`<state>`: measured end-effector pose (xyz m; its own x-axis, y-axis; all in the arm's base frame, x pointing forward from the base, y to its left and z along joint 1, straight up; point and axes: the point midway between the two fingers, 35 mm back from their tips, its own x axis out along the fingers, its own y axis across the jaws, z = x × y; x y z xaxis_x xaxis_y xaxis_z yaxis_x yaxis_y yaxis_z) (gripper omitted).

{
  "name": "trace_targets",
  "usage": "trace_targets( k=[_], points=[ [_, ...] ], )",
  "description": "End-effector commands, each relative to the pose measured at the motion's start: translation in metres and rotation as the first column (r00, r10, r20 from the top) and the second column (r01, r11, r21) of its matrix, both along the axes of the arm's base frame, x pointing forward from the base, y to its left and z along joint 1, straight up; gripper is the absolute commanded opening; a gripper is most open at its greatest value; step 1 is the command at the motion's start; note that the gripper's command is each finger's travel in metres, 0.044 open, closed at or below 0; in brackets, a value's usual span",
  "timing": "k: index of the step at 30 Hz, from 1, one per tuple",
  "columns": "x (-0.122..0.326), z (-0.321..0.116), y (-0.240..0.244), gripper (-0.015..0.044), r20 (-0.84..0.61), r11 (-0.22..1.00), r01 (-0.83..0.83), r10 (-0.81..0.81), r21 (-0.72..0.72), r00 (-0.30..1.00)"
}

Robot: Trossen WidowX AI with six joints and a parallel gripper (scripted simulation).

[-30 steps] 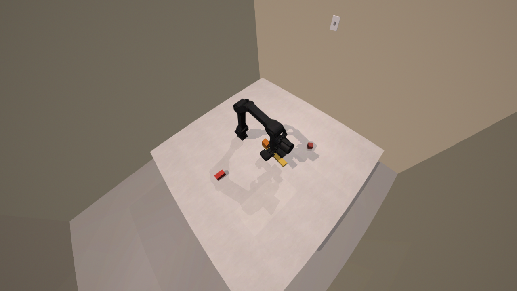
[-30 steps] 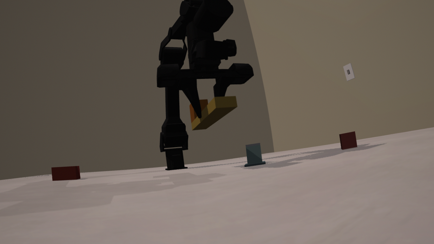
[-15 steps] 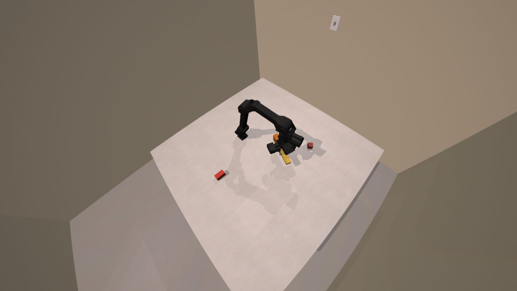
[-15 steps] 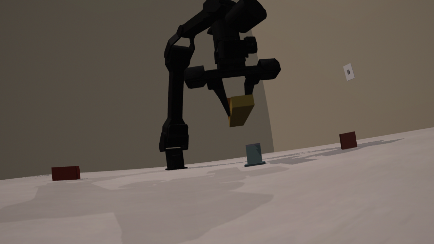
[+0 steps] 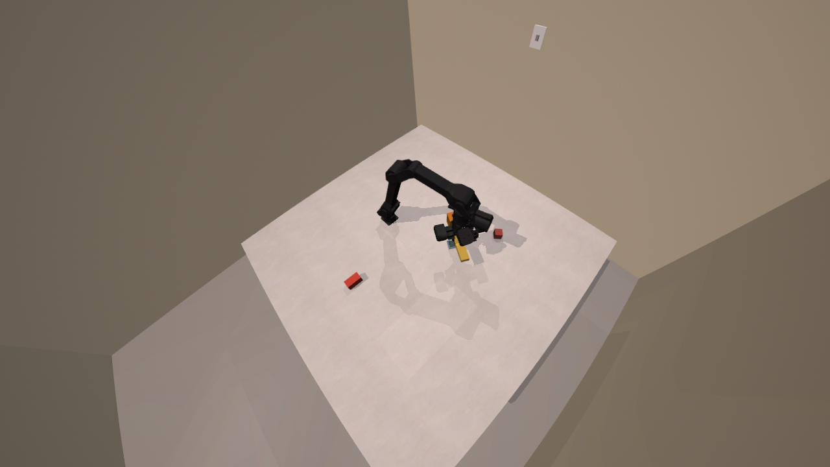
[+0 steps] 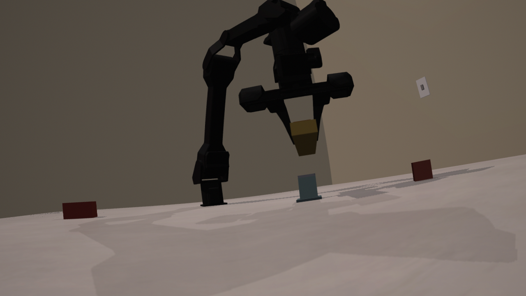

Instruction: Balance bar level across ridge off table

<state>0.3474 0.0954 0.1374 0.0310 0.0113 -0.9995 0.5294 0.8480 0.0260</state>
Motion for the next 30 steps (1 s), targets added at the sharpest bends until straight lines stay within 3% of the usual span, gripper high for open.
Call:
trace_targets(
  k=[1,30],
  points=[
    [0.000,-0.007,0.000,0.0000,-0.002,1.000,0.007,-0.007,-0.003,1.000],
    [-0.003,-0.035,-0.005,0.0000,-0.003,1.000,0.010,-0.010,-0.004,1.000]
  ],
)
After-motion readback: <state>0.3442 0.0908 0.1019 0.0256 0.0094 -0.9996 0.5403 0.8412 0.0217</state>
